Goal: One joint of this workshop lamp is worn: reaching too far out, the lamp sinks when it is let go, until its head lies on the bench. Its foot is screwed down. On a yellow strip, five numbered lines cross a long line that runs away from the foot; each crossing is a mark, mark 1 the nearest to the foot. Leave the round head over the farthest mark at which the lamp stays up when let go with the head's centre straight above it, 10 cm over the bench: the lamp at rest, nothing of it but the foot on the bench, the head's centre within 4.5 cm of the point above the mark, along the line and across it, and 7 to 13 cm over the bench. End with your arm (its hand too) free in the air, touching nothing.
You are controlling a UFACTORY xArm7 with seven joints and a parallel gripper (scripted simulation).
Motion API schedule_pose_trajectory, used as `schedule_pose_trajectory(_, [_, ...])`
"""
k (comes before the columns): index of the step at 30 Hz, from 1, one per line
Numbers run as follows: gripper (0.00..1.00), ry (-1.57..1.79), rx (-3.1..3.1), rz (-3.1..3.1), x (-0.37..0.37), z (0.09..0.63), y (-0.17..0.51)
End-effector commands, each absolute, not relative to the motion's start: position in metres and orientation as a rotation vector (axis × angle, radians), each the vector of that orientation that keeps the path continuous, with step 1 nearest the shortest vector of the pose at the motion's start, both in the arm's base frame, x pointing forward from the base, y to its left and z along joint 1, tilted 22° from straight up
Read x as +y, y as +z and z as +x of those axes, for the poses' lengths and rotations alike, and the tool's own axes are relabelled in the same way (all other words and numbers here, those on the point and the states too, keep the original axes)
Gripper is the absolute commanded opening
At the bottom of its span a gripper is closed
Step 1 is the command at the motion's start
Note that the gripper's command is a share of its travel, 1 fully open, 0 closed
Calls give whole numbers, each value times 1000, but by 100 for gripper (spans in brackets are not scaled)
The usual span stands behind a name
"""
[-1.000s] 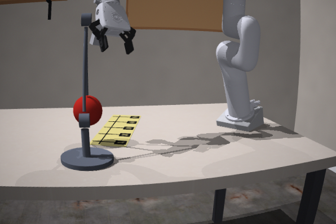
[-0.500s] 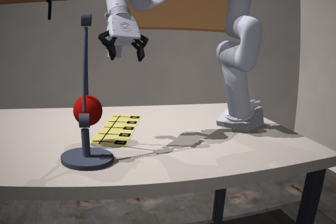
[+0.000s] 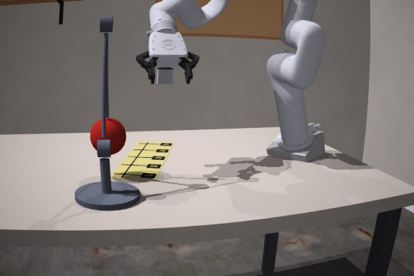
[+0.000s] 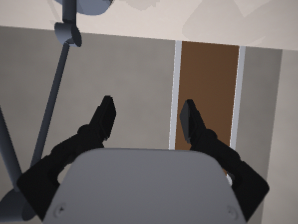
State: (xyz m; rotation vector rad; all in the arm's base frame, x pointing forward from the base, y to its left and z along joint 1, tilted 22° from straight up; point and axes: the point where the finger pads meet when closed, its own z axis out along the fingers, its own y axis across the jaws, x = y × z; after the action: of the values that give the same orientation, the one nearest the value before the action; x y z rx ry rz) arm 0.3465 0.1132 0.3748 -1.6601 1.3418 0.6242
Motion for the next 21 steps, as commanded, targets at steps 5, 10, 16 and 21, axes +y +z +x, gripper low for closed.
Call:
schedule_pose_trajectory(5, [100,623,1345,-1639,89,383,399])
schedule_pose_trajectory(10, [100,628,1348,-1627,74,408,413])
schedule_pose_trajectory(16, [100,632,1352,-1615,62,426,424])
schedule_pose_trajectory(21, [100,635,1360,-1595,45,447,435])
